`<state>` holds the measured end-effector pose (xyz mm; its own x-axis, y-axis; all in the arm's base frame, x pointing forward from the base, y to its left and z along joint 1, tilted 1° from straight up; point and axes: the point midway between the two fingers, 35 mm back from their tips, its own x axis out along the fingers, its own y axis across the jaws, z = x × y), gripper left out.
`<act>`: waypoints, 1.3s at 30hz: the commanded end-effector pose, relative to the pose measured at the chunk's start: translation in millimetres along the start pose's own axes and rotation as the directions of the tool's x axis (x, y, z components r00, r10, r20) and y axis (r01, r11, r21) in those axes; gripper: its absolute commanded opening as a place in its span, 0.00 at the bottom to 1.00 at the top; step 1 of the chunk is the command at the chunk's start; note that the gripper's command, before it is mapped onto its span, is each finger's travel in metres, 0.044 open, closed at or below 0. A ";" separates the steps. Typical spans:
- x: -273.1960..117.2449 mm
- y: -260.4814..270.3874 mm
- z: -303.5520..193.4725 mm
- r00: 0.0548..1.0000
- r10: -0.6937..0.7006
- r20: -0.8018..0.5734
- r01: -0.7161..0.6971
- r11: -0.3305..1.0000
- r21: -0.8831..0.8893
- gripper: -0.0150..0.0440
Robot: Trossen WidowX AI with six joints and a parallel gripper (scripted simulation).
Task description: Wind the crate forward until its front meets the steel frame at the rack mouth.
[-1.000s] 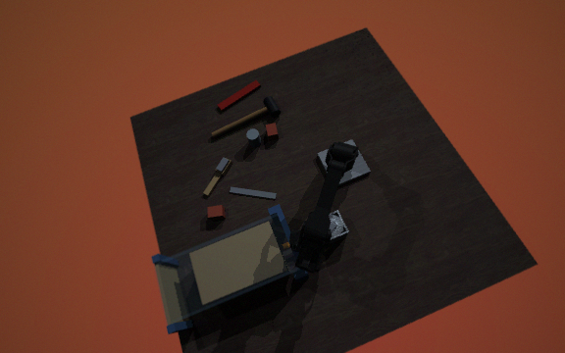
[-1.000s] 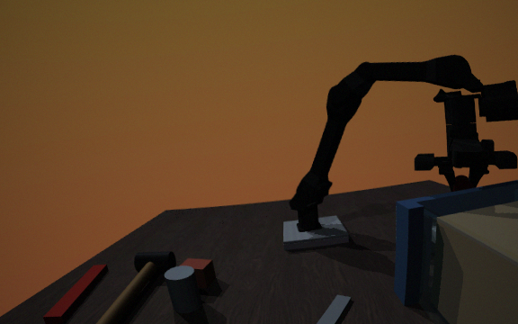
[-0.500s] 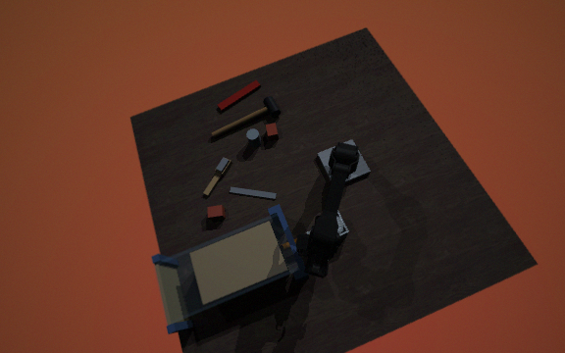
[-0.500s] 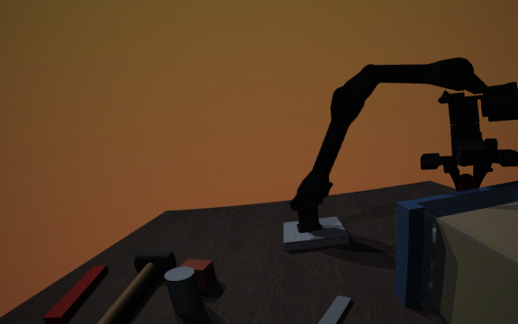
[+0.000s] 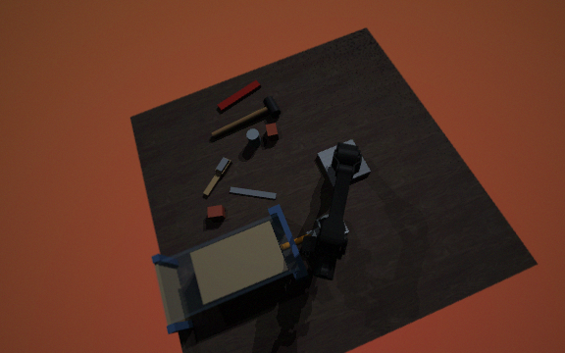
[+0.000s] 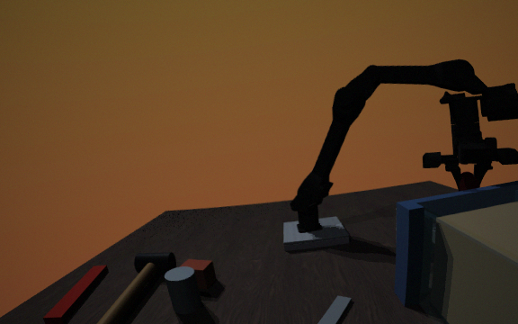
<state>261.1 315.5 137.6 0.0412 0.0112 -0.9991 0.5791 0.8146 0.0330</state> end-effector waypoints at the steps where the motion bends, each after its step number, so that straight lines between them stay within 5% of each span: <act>1: -0.4 -0.6 -25.8 0.999 -0.003 -0.036 0.001 1.000 -0.030 0.25; 39: -2.1 -24.4 -78.1 0.999 -0.004 -0.040 0.003 1.000 -0.030 0.25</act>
<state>204.9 339.9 138.4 0.0457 0.0393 -0.9982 0.5720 0.8182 0.0584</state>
